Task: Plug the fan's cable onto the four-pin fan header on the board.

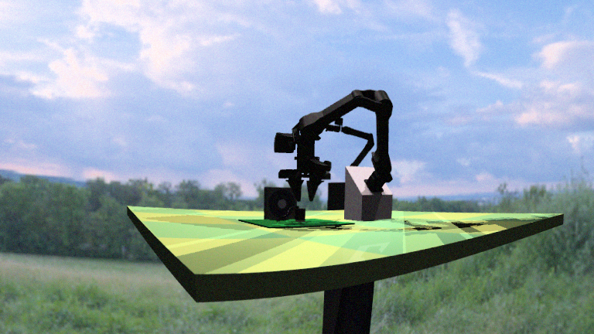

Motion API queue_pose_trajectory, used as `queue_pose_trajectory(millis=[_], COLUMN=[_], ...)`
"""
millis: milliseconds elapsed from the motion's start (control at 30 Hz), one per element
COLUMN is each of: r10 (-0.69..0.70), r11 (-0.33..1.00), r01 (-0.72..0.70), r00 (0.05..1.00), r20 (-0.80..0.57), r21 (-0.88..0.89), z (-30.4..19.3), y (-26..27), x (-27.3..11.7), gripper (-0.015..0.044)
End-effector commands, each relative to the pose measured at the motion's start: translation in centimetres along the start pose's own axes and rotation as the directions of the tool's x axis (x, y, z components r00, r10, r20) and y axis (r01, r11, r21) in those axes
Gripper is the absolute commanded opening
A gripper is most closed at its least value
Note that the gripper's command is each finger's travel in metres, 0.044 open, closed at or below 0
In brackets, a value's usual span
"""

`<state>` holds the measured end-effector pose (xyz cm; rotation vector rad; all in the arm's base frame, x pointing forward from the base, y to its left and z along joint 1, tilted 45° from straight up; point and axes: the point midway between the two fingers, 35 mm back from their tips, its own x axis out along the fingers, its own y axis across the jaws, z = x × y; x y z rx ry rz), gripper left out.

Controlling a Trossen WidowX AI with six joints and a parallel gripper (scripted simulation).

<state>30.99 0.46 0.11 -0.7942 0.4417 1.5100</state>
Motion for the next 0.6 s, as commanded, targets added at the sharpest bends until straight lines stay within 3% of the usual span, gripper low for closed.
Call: queue_pose_trajectory(millis=[0,167,567], r10=[0.001,0.000,0.000], r11=[1.000,1.000,1.000], r01=[-0.001,0.000,0.000], r00=[1.000,1.000,1.000], r20=[-0.004,0.005,0.005], r21=[-0.007,-0.007,-0.007], z=[4.8,10.3,10.5], y=[0.3,1.8,1.9], x=[-0.3,-0.2,-0.2], gripper=[0.0260,0.0260,0.0260])
